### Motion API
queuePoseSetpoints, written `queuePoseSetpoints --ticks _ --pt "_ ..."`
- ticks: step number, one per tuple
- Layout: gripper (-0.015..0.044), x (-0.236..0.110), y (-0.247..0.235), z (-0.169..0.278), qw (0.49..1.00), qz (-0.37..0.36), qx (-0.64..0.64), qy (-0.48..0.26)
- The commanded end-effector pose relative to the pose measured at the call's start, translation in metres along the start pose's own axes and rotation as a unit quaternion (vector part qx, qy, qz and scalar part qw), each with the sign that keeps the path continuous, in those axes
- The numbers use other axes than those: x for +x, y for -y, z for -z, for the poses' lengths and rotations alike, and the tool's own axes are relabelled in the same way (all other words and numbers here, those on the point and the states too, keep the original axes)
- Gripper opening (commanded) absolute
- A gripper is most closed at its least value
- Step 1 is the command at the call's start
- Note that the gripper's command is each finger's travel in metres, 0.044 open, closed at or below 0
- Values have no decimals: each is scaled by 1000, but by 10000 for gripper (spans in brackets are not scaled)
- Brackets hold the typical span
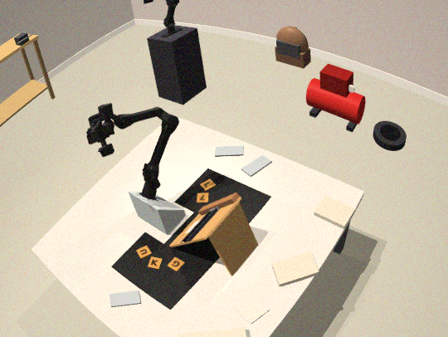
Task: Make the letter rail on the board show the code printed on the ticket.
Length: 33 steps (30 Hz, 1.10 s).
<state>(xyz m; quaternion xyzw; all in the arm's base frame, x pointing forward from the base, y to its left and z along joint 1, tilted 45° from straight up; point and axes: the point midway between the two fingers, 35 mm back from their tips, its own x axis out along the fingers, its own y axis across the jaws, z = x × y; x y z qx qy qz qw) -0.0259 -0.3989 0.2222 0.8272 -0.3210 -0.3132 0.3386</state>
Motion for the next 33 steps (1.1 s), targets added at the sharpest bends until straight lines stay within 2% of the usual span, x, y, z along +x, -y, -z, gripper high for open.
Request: queuePoseSetpoints --ticks 1,8,12,17,24,33 --pt "426 2 2 1 1000 3 -5 -2" --pt "440 53 88 59 970 125 -188 -94" --pt "440 66 144 94 921 184 -299 -168" --pt "440 66 202 129 846 229 -407 -258" --pt "440 42 282 169 697 262 -538 -394" --pt "440 -19 367 200 455 241 -635 -576"
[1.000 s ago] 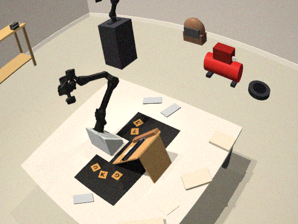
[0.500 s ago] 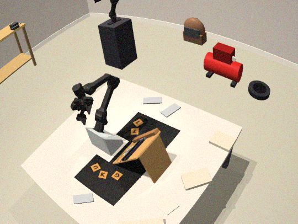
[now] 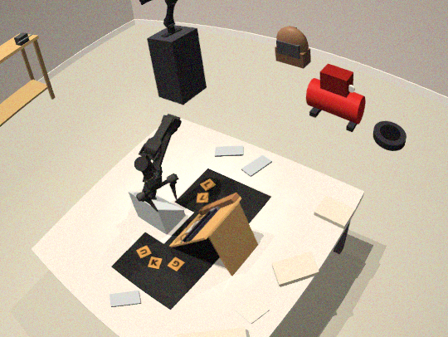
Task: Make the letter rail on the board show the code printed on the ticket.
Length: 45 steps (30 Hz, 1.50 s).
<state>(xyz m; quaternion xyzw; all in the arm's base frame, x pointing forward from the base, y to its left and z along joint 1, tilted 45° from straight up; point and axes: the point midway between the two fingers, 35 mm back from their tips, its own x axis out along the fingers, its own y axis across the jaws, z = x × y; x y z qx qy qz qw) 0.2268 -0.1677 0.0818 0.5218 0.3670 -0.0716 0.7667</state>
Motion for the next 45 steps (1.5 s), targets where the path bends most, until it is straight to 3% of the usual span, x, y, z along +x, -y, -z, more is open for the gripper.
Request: queuePoseSetpoints --ticks 1,5,21,24,32,40,43,45 --pt "440 33 -17 67 977 -21 -169 -130" --pt "440 44 -27 106 942 -52 -265 -199" --pt "440 44 -27 107 941 -53 -268 -201" --pt "440 40 -33 98 923 -70 -324 -197" --pt "440 11 -66 52 771 -155 -600 -145" --pt "440 -25 -98 12 540 -207 -814 -56" --pt "440 -31 -103 6 494 -211 -842 -39" --pt "440 -32 -104 5 491 -212 -844 -38"
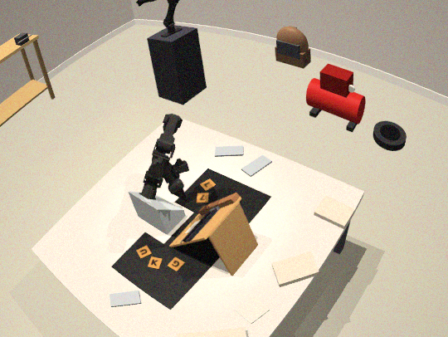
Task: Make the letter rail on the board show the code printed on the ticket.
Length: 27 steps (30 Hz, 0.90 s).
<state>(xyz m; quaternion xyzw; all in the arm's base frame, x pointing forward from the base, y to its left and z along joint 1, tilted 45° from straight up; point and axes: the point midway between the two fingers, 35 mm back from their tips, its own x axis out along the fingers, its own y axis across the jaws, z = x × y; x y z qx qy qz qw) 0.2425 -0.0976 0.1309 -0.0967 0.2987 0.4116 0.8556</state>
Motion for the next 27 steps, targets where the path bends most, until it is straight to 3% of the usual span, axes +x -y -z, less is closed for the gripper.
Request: queuePoseSetpoints --ticks 1,22,27 --pt "440 -41 22 -31 966 23 -258 24" --pt "440 -41 22 -31 966 23 -258 24" --pt "440 -47 8 -4 962 76 -258 44"
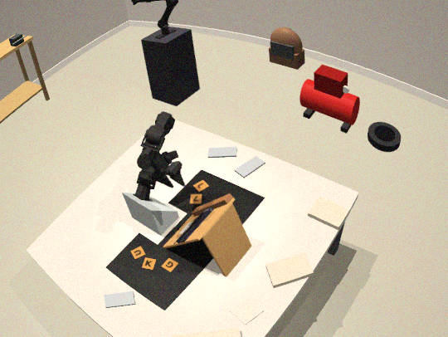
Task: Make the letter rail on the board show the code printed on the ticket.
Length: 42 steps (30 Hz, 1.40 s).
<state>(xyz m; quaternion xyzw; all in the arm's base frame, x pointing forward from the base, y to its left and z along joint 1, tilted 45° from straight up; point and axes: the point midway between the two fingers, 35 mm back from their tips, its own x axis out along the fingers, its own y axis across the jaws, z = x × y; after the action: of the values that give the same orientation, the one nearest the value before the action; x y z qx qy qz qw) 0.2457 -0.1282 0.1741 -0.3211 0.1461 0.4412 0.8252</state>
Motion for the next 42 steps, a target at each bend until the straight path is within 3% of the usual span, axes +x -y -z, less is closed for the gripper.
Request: queuePoseSetpoints --ticks 1,5,18,22,25,34,42 --pt "440 -8 -26 15 999 52 7 3" --pt "440 -12 -50 25 994 110 3 0" --pt "440 -12 -52 26 994 112 3 -1" --pt "340 8 -53 13 994 72 83 13" --pt "340 29 -57 -1 983 24 178 17" --pt "340 85 -82 -47 892 -92 442 -31" --pt "340 113 -107 -75 794 -132 587 -93"
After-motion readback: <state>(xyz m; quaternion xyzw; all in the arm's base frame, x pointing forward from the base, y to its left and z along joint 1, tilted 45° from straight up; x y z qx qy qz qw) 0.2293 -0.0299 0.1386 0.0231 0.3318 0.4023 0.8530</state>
